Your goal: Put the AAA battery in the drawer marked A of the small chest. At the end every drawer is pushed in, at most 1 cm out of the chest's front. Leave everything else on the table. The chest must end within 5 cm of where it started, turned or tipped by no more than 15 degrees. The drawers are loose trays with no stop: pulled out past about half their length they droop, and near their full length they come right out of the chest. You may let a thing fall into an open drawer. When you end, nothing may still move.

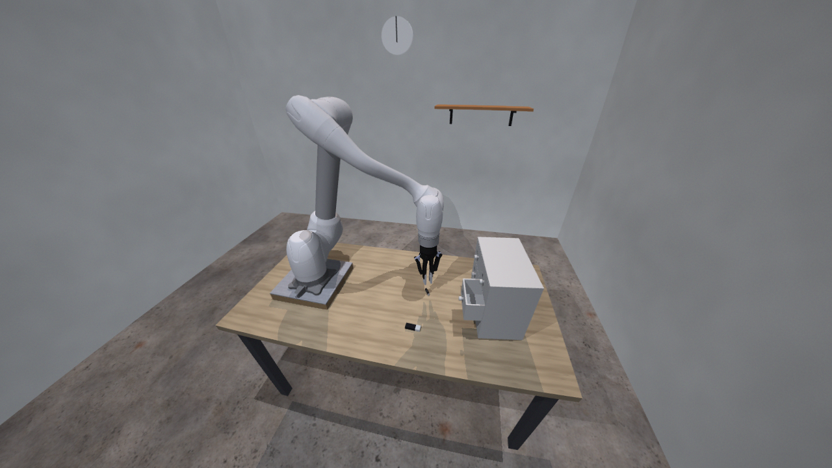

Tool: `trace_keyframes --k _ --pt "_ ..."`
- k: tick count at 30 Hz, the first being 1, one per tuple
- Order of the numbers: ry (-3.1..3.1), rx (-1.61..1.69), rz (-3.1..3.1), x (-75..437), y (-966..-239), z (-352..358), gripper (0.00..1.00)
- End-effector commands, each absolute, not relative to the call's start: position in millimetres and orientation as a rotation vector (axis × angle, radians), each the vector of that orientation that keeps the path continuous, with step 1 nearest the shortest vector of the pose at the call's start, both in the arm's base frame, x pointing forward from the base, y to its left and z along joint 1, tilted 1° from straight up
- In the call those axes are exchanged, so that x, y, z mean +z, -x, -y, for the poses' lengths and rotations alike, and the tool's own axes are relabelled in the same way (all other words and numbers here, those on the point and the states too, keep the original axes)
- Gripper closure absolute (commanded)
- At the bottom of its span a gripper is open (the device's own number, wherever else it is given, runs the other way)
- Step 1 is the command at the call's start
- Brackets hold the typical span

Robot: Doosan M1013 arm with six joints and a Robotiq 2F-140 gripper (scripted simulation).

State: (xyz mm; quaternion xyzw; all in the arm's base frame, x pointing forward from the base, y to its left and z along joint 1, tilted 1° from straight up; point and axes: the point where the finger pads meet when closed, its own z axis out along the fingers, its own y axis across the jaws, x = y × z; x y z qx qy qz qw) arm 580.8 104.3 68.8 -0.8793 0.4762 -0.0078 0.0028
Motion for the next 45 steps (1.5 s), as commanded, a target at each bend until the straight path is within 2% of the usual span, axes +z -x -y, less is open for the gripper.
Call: trace_keyframes --k 1,21,45 --pt "2.757 -0.024 -1.493 69 -581 -104 0.85" --pt "2.757 -0.025 -1.494 66 -581 -104 0.85" --pt "2.757 -0.025 -1.494 20 -582 -105 0.85"
